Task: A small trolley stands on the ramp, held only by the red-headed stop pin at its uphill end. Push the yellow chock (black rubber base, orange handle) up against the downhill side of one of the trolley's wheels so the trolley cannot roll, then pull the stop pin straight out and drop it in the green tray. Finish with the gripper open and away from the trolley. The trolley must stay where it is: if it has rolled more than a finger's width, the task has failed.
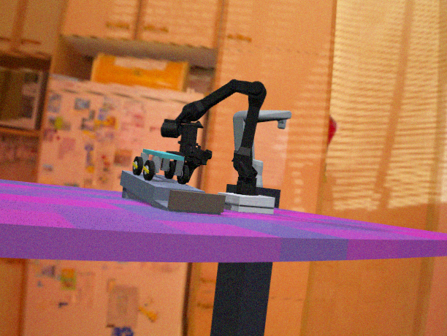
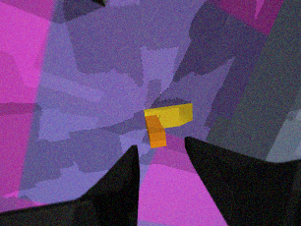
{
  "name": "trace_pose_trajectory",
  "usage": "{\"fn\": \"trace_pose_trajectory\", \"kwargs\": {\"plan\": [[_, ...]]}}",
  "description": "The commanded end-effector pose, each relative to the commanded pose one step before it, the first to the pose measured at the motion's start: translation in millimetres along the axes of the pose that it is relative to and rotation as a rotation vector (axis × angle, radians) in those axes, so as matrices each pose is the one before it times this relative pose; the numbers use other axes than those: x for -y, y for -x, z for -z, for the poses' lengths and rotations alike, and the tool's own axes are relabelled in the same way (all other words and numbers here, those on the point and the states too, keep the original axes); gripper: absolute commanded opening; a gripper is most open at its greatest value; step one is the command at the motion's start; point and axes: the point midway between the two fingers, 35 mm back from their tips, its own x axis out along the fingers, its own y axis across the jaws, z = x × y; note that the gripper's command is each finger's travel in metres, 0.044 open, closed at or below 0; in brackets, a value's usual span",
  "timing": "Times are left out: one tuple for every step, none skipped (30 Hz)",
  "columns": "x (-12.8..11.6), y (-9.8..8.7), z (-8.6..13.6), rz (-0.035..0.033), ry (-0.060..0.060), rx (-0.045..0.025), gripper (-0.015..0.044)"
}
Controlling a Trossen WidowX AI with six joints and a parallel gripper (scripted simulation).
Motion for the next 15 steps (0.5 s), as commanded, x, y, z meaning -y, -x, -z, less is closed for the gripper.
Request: {"fn": "trace_pose_trajectory", "kwargs": {"plan": [[-0.7, -7.68, -0.16, -0.00422, -0.0026, -0.00027, 0.019], [0.0, -1.66, 0.01, 0.0, 0.0, 0.00001, 0.019], [-0.01, -1.66, -0.01, 0.0, 0.0, 0.00001, 0.019], [-0.02, -1.59, 0.0, 0.0, 0.0, 0.00001, 0.019], [-0.02, -1.59, -0.02, 0.0, 0.0, 0.00001, 0.019], [-0.03, -1.57, -0.03, 0.0, 0.0, 0.00001, 0.019], [-0.03, -1.58, -0.04, 0.0, 0.0, 0.00001, 0.019], [-0.03, -1.57, -0.05, 0.0, 0.0, 0.00001, 0.019], [-0.04, -1.58, -0.06, 0.0, 0.0, 0.00002, 0.019], [-0.04, -1.56, -0.07, 0.0, 0.0, 0.00002, 0.019], [-0.03, -1.23, -0.06, 0.0, 0.0, 0.00001, 0.019], [-0.02, -0.74, -0.04, 0.0, 0.0, 0.00001, 0.019], [-0.01, -0.25, -0.01, 0.0, 0.0, 0.0, 0.019], [0.0, 0.0, 0.0, 0.0, 0.0, 0.0, 0.019], [0.0, 0.0, 0.0, 0.0, 0.0, 0.0, 0.019]]}}
